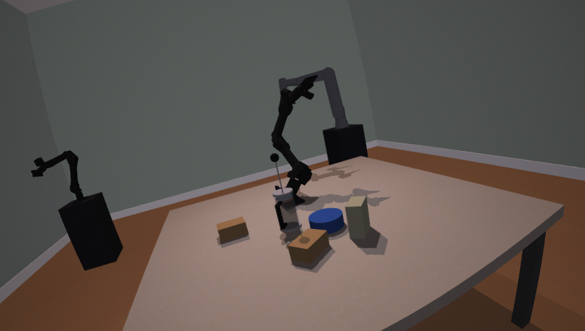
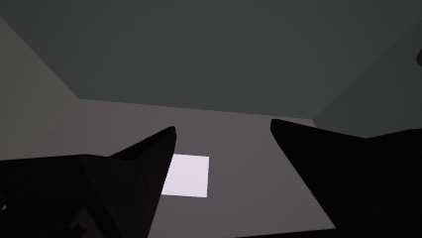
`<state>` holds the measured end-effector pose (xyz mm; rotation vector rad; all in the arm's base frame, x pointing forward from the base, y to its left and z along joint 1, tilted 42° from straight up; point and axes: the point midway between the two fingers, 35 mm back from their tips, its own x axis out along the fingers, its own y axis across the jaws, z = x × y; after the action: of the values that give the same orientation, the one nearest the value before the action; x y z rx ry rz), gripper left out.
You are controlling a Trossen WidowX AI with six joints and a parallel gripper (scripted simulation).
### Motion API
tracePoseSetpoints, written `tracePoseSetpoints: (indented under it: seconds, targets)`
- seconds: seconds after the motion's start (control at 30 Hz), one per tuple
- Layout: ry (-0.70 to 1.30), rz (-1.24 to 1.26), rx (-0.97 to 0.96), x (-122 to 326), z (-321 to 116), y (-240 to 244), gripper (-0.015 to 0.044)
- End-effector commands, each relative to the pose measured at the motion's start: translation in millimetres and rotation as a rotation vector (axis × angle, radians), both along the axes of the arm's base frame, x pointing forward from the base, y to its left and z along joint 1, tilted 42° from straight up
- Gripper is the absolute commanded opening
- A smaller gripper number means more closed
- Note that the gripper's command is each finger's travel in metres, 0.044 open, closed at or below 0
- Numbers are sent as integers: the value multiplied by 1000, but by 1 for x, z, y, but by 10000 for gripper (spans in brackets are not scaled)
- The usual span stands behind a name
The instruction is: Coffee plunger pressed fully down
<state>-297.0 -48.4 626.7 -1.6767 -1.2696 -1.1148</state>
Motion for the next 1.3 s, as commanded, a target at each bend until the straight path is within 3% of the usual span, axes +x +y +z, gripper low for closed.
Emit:
tracePoseSetpoints:
  seconds: [0.0,0.4,0.7,0.83,1.27]
  targets:
    - [3,0,-1,1,0,1,426]
    - [193,36,-27,66,19,39,440]
    - [516,52,-13,186,33,91,440]
    - [558,43,-7,202,31,95,440]
    - [913,53,126,329,5,98,440]
